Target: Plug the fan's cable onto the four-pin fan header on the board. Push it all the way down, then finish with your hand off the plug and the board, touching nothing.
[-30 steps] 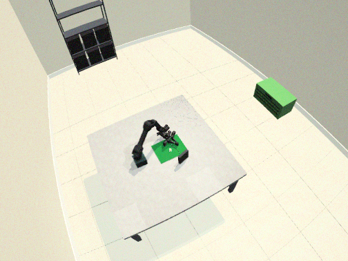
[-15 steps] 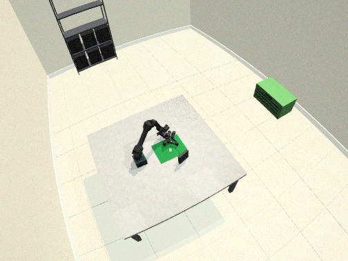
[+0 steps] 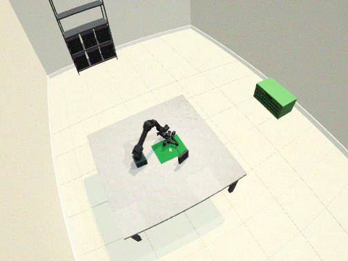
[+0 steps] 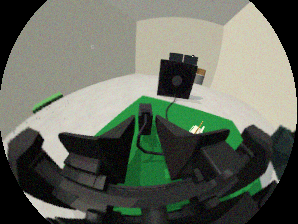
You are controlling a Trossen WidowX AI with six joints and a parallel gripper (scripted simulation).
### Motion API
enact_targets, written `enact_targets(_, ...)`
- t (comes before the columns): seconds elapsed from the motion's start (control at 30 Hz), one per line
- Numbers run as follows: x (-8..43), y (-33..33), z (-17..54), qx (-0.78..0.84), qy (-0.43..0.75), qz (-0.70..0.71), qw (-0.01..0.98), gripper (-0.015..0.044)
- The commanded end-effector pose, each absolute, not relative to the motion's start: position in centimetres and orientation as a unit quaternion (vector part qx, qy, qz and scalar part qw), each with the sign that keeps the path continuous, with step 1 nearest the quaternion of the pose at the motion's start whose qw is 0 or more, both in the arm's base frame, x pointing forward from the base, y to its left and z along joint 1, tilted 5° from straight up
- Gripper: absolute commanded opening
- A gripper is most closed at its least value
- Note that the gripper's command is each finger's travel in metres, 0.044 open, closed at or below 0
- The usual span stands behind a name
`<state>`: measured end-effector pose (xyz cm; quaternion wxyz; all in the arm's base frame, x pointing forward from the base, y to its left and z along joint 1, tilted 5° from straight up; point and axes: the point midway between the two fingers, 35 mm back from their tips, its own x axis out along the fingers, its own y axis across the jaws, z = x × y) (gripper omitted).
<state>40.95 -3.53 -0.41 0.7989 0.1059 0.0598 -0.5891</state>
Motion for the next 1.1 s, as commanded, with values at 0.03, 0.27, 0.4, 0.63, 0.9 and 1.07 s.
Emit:
enact_targets(0.03, 41.0, -3.5, -0.4, 0.106, 0.060, -0.589, 0.799, 0.0140)
enact_targets(0.27, 40.8, -2.3, -0.1, 0.110, 0.065, -0.587, 0.800, 0.0140)
enact_targets(0.4, 40.6, -1.5, 0.2, 0.112, 0.068, -0.586, 0.800, 0.0140)
enact_targets(0.63, 40.1, 0.0, 0.9, 0.114, 0.072, -0.585, 0.800, 0.0140)
enact_targets(0.9, 39.5, 1.6, 2.0, 0.115, 0.073, -0.585, 0.799, 0.0140)
enact_targets(1.07, 39.0, 2.5, 2.9, 0.114, 0.072, -0.586, 0.799, 0.0140)
